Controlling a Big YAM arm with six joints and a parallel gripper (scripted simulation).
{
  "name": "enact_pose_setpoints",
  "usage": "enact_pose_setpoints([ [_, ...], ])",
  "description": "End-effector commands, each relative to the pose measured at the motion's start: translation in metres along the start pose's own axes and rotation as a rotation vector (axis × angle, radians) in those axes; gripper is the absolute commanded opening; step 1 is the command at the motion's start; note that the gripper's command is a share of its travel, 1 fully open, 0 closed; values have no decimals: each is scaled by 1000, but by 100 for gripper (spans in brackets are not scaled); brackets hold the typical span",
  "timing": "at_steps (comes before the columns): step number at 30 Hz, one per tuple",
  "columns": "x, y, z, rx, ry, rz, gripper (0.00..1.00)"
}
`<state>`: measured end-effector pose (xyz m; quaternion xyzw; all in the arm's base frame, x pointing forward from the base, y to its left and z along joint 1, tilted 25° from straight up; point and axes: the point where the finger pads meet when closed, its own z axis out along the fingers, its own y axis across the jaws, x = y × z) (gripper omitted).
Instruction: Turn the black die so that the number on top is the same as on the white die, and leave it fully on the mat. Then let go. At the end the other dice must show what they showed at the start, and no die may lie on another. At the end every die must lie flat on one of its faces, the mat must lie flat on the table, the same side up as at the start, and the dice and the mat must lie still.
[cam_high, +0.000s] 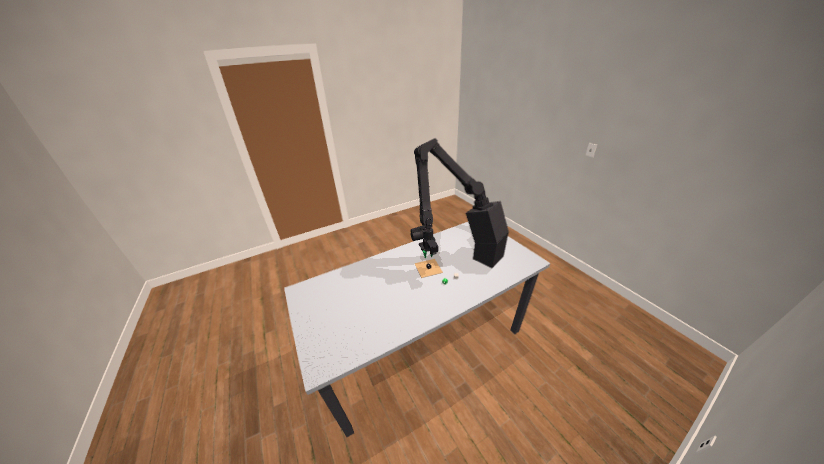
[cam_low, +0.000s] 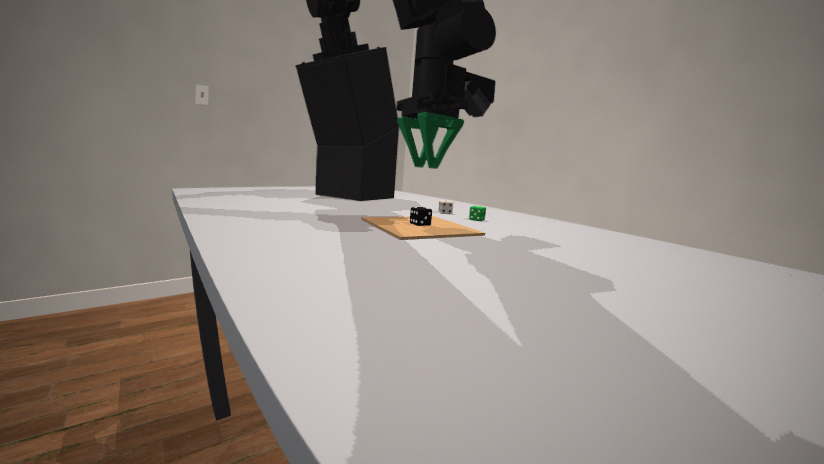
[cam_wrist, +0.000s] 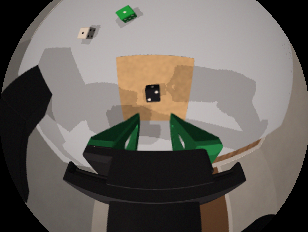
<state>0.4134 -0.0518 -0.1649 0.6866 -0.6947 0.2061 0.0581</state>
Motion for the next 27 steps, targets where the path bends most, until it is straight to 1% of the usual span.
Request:
enact_pose_setpoints([
  [1, 3, -1, 5, -4, -2, -5, 39],
  [15, 3, -5, 8, 7, -2, -1, 39],
  [16, 3, 0, 8, -6, -2, -6, 39],
  [19, 3, -5, 11, 8, -2, -1, 39],
  [27, 3, -4, 20, 7, -2, -1, 39],
])
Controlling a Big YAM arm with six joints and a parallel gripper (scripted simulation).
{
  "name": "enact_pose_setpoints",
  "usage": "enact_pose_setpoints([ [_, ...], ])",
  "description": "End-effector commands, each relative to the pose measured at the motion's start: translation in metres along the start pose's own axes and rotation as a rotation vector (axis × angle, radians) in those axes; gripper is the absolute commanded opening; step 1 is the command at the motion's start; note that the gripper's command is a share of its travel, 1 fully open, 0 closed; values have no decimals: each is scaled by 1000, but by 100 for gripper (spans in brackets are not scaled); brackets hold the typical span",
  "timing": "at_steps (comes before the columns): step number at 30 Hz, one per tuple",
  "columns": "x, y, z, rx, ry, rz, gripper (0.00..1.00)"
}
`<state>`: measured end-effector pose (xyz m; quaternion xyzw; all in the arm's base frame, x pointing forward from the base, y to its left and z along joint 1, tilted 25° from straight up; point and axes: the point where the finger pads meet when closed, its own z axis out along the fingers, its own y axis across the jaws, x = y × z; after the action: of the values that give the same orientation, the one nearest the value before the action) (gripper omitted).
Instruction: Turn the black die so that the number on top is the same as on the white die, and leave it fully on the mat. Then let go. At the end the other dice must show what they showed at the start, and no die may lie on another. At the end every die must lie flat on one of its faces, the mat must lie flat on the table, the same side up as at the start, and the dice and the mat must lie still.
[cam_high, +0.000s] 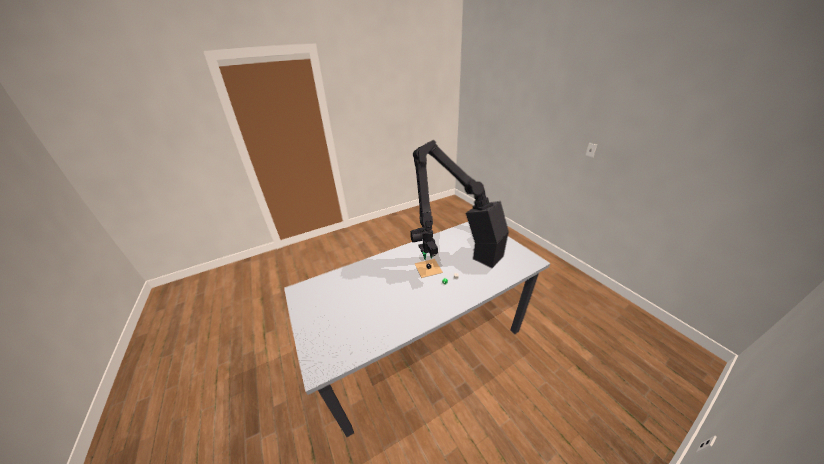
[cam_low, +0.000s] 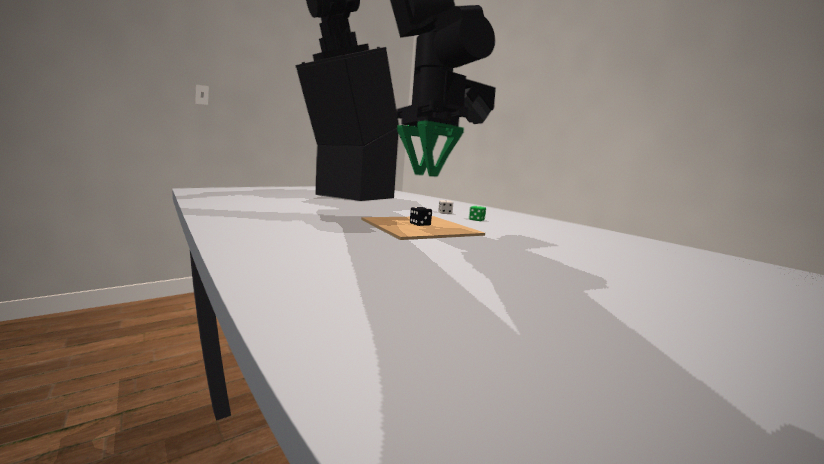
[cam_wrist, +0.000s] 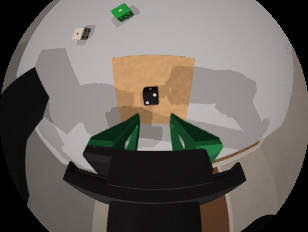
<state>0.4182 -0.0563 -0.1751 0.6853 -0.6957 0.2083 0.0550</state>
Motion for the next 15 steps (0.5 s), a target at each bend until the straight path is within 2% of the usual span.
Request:
enact_pose_setpoints([
  [1, 3, -2, 10, 0, -1, -6, 39],
  [15, 4, 0, 29, -2, -1, -7, 39],
])
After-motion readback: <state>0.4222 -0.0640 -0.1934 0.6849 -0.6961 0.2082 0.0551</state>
